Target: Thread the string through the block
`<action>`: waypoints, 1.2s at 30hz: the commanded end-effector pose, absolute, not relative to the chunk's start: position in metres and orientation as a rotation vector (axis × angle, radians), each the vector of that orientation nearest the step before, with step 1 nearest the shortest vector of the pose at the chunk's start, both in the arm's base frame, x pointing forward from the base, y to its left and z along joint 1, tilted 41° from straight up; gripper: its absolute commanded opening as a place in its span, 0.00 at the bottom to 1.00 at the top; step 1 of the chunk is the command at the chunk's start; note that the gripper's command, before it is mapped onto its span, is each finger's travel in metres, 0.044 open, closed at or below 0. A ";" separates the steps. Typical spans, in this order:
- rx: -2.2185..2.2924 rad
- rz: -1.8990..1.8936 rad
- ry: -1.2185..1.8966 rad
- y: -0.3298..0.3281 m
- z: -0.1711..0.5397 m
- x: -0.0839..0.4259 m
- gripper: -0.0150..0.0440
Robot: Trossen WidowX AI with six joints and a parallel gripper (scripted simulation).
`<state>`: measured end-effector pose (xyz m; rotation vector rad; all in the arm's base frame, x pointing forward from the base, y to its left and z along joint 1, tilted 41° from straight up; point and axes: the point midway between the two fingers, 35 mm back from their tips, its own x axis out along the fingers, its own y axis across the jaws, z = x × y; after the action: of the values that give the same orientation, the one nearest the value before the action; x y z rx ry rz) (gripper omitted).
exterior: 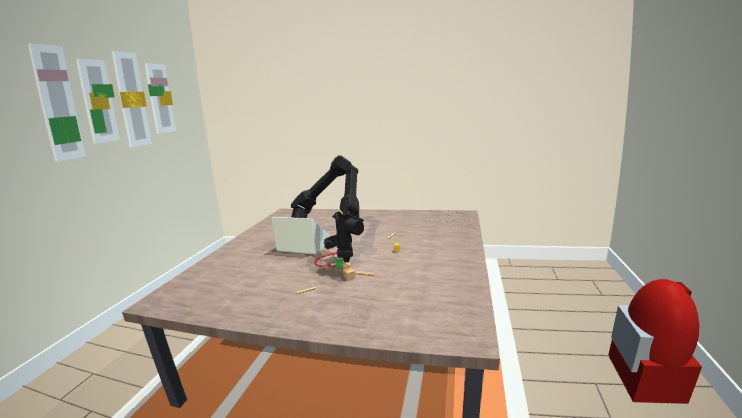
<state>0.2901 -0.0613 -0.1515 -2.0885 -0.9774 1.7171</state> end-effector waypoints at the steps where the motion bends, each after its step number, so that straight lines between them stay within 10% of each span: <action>1: -2.089 1.717 -0.977 -0.061 -0.151 0.290 0.25; 36: -2.042 1.821 -1.015 -0.056 -0.150 0.302 0.25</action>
<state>0.3012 -0.0566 -0.1488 -2.0494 -1.0191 1.8147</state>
